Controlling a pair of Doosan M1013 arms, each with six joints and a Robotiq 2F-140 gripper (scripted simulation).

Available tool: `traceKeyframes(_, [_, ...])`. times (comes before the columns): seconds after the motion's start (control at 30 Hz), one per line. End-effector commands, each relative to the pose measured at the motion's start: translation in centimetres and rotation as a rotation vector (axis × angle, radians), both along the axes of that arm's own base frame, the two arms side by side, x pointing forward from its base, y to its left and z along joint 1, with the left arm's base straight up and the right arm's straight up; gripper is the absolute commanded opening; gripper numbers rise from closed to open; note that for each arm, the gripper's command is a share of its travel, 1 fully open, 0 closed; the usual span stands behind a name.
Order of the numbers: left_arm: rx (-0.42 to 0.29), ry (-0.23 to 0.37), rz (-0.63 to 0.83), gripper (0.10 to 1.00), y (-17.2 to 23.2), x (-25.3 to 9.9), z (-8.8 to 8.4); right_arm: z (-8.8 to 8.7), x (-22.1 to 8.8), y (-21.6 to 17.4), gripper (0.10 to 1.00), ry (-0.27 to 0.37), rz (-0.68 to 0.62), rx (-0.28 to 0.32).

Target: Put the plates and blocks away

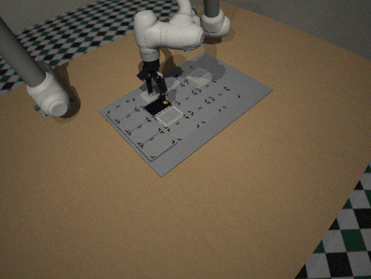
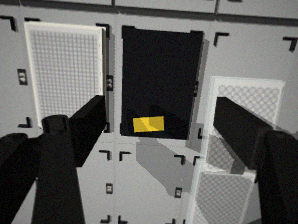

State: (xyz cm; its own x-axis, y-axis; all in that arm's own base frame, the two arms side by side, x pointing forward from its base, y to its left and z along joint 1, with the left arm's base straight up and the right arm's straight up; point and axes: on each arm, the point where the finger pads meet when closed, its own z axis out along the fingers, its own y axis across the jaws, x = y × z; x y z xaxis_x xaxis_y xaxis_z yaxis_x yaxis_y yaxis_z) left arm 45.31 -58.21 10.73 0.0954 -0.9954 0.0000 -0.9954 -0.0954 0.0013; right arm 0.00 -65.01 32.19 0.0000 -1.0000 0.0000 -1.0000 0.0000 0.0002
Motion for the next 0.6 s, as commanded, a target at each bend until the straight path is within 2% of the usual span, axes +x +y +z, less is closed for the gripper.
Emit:
traceKeyframes(0.0, [-0.001,-0.002,0.059,0.698,1.3,0.0,0.1,0.1,0.0,0.0,1.0,0.0,0.0,-0.001])
traceKeyframes(0.57, [-0.001,-0.002,0.059,0.698,7.3,-0.4,0.1,0.1,0.0,0.0,1.0,0.0,0.0,-0.001])
